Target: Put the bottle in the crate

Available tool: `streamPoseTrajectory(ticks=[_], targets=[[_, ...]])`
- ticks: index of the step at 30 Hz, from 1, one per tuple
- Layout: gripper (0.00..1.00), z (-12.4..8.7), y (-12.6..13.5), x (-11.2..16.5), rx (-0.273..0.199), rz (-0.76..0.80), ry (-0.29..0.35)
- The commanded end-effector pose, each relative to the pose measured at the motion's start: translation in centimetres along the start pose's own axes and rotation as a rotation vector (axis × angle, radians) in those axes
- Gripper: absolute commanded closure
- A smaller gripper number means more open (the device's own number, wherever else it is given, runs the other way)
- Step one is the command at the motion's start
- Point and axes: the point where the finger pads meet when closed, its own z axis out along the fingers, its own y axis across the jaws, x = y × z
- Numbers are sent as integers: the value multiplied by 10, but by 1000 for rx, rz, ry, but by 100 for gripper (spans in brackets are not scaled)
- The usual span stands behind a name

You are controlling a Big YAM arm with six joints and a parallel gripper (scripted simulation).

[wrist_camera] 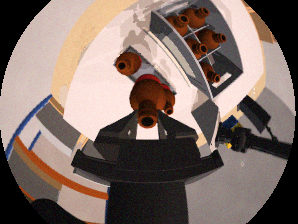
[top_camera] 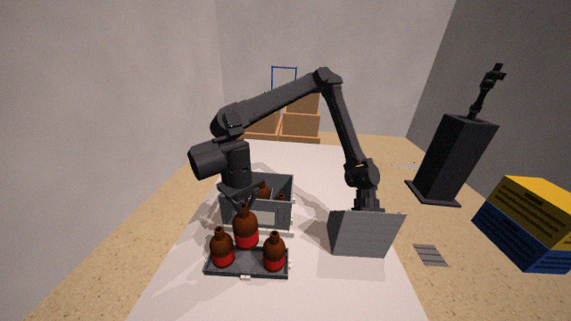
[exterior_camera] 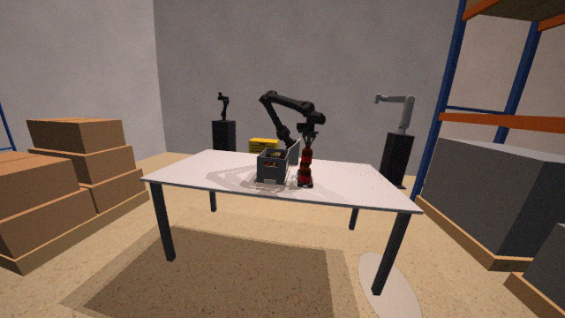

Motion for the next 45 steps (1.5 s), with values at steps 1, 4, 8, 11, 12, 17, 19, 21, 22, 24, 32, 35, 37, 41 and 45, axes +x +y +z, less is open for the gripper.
streamPoseTrajectory(ticks=[1, 4, 8, 11, 12, 17, 19, 21, 22, 24, 32, 35, 37, 41, 45], targets=[[100, -38, 16, -5, -69, 28, -20], [100, -42, 15, -5, -71, 29, -18], [100, -47, 15, -6, -75, 32, -18], [100, -47, 15, -5, -72, 30, -18], [100, -48, 15, -5, -72, 30, -18], [100, -49, 15, -5, -73, 30, -18], [100, -50, 15, -5, -73, 31, -19], [100, -50, 15, -5, -74, 31, -18], [100, -50, 15, -5, -74, 31, -18], [100, -50, 15, -5, -74, 31, -18], [100, -50, 15, -5, -74, 31, -18], [100, -50, 15, -5, -74, 31, -18], [100, -50, 15, -5, -74, 31, -18], [100, -50, 15, -5, -74, 31, -18], [100, -50, 15, -5, -74, 31, -18]])
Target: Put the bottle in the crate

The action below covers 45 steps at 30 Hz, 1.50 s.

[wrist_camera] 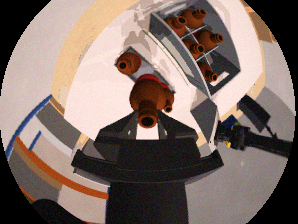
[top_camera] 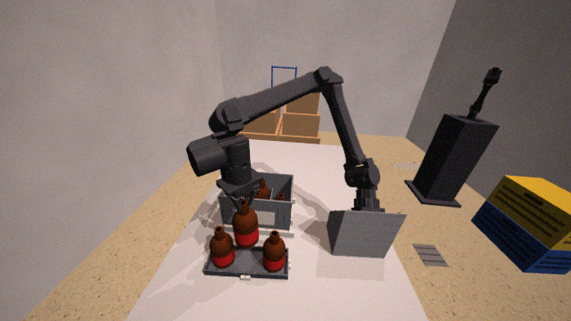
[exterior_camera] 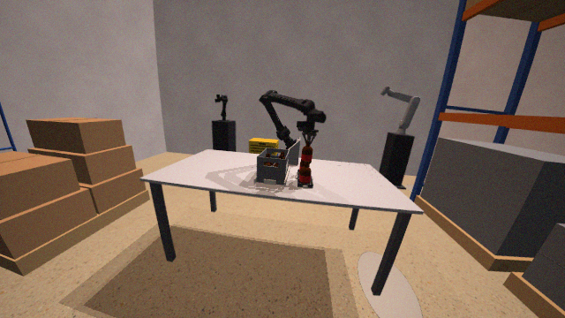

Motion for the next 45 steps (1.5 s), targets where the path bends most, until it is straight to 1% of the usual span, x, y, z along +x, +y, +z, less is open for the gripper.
streamPoseTrajectory(ticks=[1, 24, 38, 41, 45], targets=[[100, -39, 15, -5, -77, 29, -17], [100, -40, 15, -5, -77, 29, -17], [100, -51, 14, -5, -79, 29, -16], [100, -50, 15, -4, -73, 26, -17], [100, -56, 14, -5, -77, 28, -16]])
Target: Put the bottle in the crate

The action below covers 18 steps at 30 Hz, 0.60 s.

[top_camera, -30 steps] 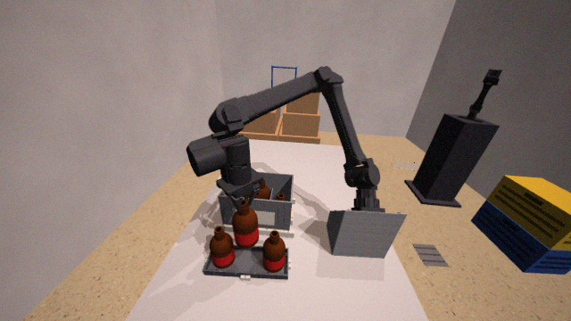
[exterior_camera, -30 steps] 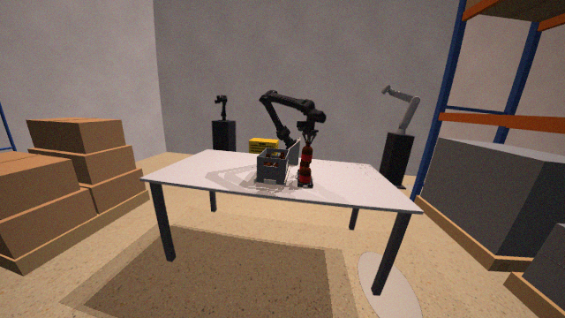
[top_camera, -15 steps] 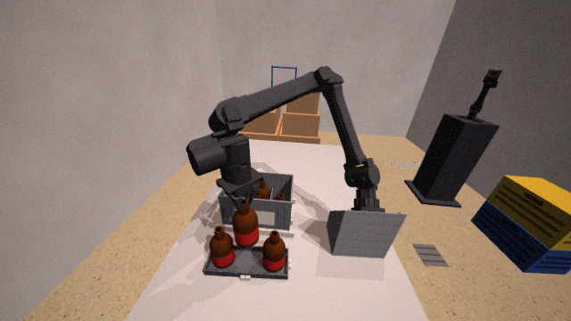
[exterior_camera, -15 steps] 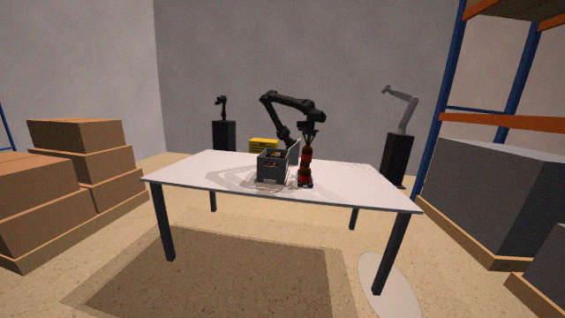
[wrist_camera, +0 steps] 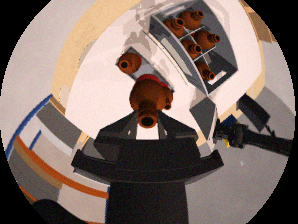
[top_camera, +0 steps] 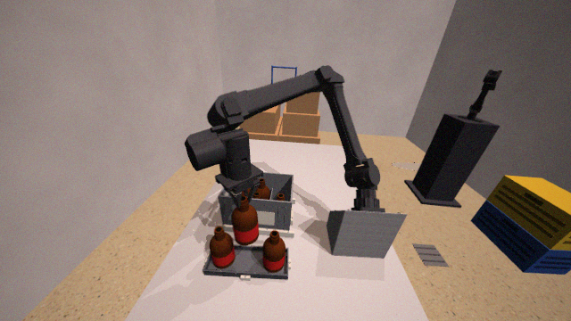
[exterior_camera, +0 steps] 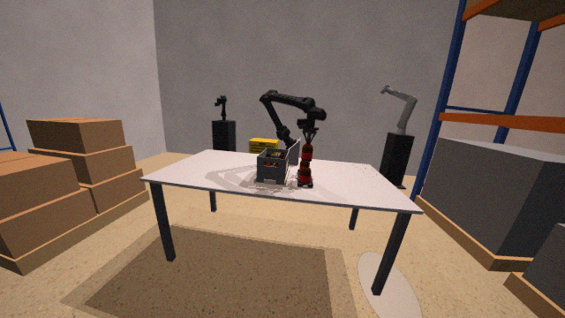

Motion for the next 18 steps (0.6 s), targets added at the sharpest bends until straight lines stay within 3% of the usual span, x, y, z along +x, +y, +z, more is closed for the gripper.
streamPoseTrajectory(ticks=[1, 18], targets=[[100, -44, 13, -5, -78, 31, -17], [100, -59, 12, -4, -76, 29, -17]])
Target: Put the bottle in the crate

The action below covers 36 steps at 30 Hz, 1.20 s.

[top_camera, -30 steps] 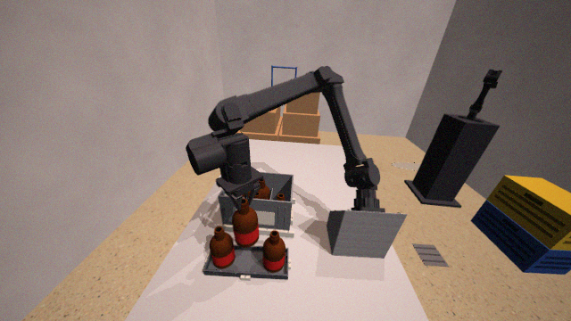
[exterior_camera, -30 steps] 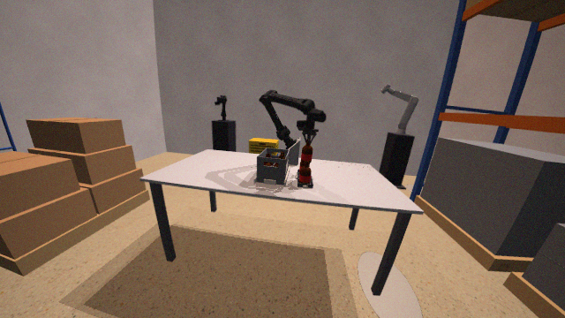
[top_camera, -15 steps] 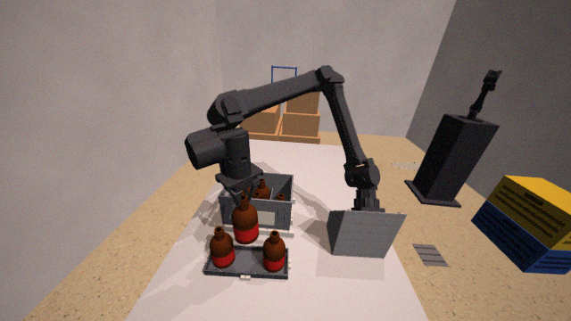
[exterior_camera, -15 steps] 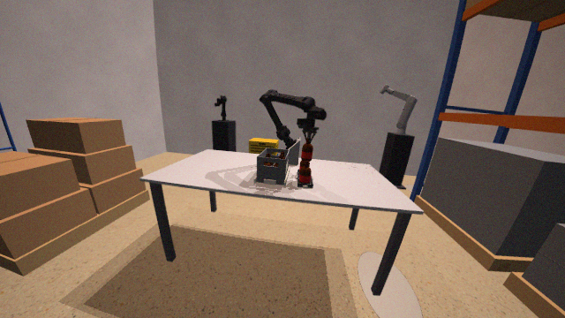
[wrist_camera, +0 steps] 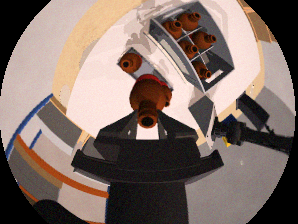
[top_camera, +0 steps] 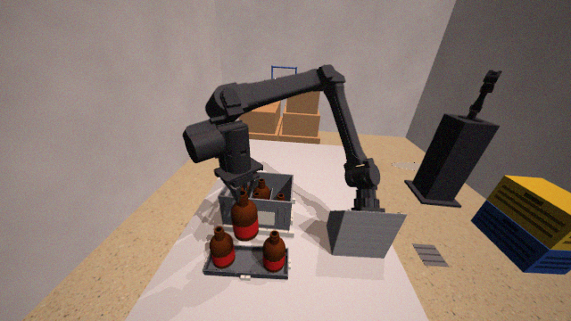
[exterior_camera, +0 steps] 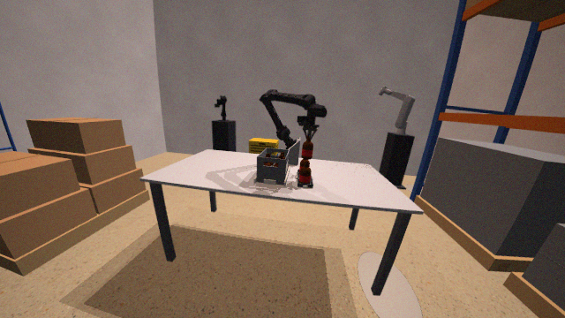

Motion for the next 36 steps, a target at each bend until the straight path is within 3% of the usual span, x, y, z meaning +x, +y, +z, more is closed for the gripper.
streamPoseTrajectory(ticks=[1, 36], targets=[[100, -42, 12, -4, -76, 30, -16], [100, -47, 12, -4, -76, 30, -16]])
